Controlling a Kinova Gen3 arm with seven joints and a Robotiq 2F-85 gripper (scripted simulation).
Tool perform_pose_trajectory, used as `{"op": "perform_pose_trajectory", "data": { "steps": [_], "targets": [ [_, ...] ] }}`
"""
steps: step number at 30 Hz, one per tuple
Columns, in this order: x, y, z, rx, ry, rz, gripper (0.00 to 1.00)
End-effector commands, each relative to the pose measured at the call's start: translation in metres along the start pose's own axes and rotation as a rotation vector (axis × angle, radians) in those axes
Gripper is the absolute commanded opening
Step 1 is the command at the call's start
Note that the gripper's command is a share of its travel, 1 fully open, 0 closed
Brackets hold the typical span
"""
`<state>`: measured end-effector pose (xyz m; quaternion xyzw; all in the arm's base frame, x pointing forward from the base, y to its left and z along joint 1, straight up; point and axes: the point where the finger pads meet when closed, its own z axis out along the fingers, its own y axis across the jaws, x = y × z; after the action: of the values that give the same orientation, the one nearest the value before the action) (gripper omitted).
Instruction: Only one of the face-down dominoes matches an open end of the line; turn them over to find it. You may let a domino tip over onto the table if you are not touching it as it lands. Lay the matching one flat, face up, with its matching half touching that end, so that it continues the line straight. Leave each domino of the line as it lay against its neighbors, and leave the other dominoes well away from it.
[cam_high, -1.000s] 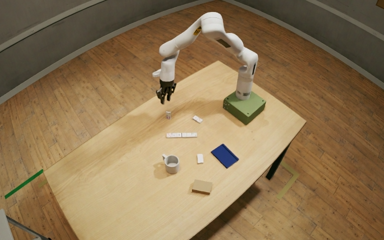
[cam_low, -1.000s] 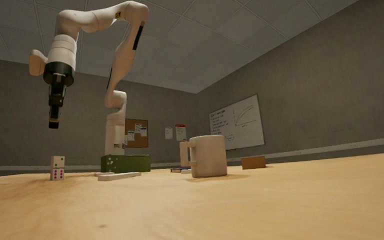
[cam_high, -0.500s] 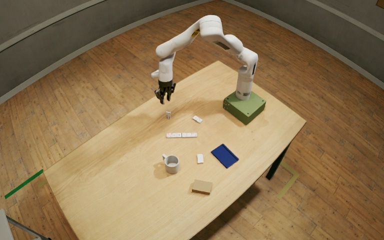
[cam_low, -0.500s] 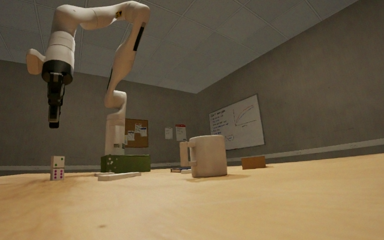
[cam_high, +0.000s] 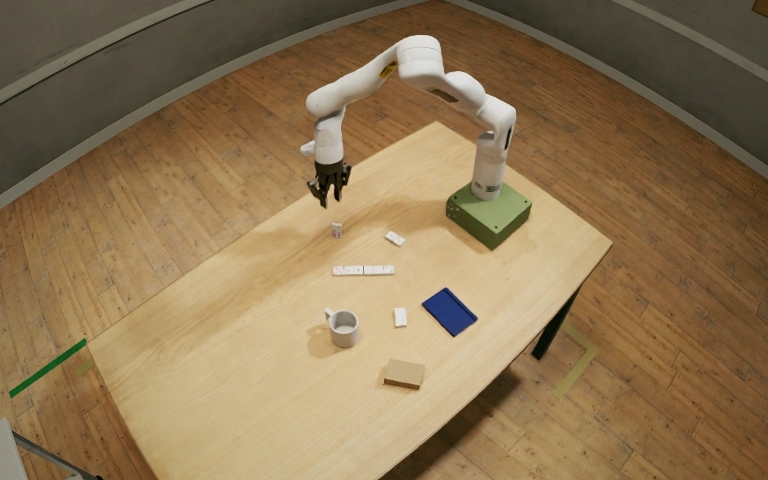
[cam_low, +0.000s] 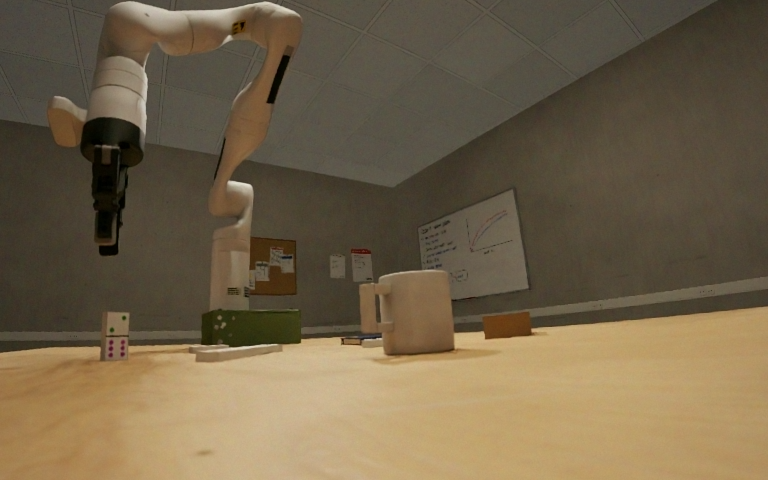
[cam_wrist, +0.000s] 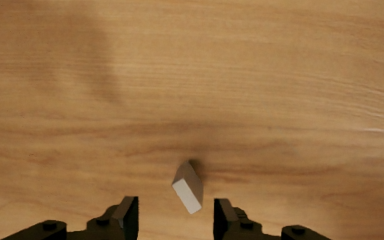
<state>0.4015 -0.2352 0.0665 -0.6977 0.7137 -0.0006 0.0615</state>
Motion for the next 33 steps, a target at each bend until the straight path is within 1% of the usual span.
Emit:
{"op": "perform_pose_trajectory", "data": {
  "steps": [1, 22, 33],
  "targets": [
    [0.0001, -0.0008, -0.0005, -0.008, -0.007, 0.014, 0.49],
    [0.0, -0.0014, 0.0007, -0.045, -0.035, 0.072, 0.49],
    [0.0, -0.0013, 0.0009, -0.057, -0.043, 0.089, 0.49]
  ]
}}
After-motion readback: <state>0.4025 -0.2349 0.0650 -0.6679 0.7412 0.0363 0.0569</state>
